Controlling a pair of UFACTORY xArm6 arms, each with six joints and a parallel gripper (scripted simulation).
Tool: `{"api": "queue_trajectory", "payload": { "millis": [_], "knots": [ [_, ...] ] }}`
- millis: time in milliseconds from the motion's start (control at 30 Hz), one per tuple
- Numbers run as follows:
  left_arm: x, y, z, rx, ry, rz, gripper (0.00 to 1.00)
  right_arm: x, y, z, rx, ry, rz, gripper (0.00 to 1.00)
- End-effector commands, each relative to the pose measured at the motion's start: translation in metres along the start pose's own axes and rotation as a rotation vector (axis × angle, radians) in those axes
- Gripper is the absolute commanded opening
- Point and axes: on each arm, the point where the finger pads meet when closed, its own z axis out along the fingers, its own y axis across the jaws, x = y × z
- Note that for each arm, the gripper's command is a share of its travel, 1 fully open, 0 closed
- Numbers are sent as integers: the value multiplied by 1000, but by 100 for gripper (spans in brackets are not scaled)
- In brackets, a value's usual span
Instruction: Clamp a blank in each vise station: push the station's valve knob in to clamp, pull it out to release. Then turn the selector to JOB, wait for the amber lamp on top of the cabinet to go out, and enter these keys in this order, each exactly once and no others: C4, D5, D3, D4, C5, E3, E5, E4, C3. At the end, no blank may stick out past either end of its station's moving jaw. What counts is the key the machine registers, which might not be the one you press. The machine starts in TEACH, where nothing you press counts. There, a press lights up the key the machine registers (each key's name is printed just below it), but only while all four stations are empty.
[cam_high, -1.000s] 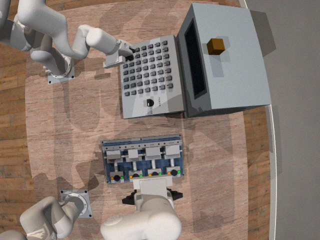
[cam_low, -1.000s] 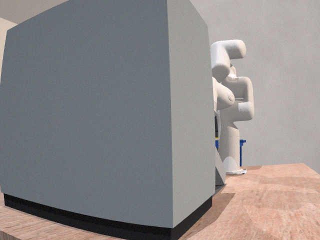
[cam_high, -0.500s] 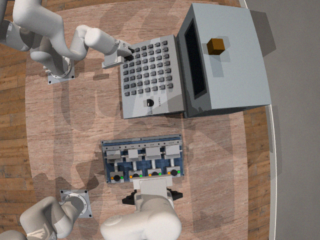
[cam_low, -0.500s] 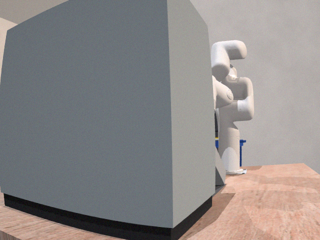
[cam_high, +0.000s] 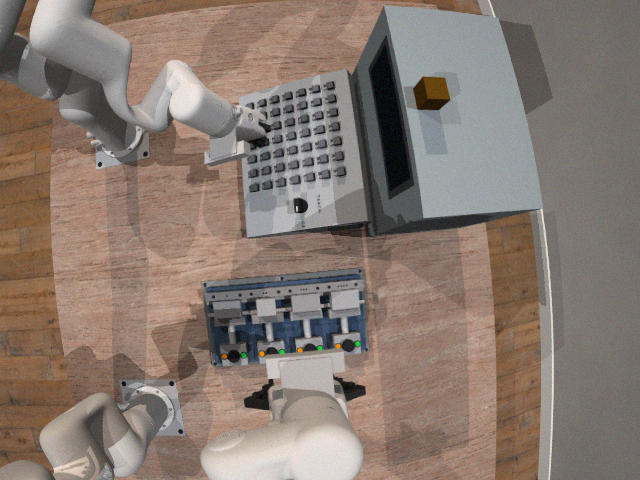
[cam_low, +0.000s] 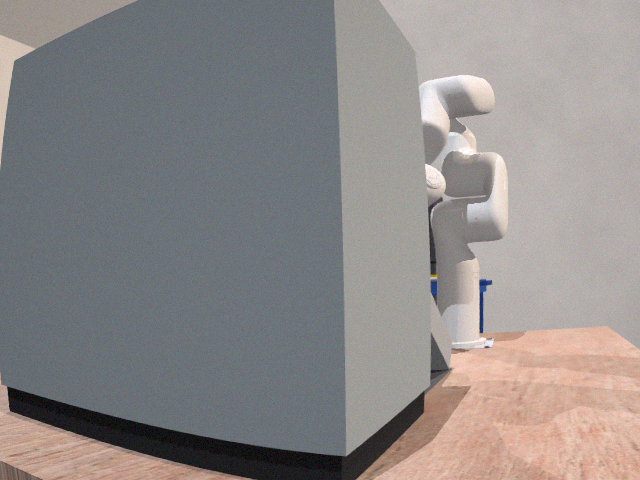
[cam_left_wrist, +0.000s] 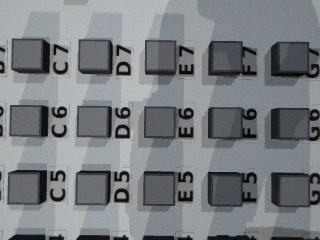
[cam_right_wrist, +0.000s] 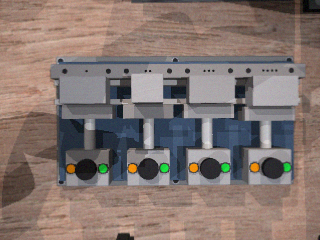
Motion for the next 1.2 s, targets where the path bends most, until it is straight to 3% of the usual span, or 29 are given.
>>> {"api": "queue_trajectory", "payload": {
  "millis": [0, 1167],
  "knots": [
    [2, -2, -1, 20, -22, -3, 0, 0, 0, -2, -5, 2, 0, 100],
    [1, -2, 9, 20, -22, -3, 0, 0, 0, -2, -5, 2, 0, 100]
  ]
}}
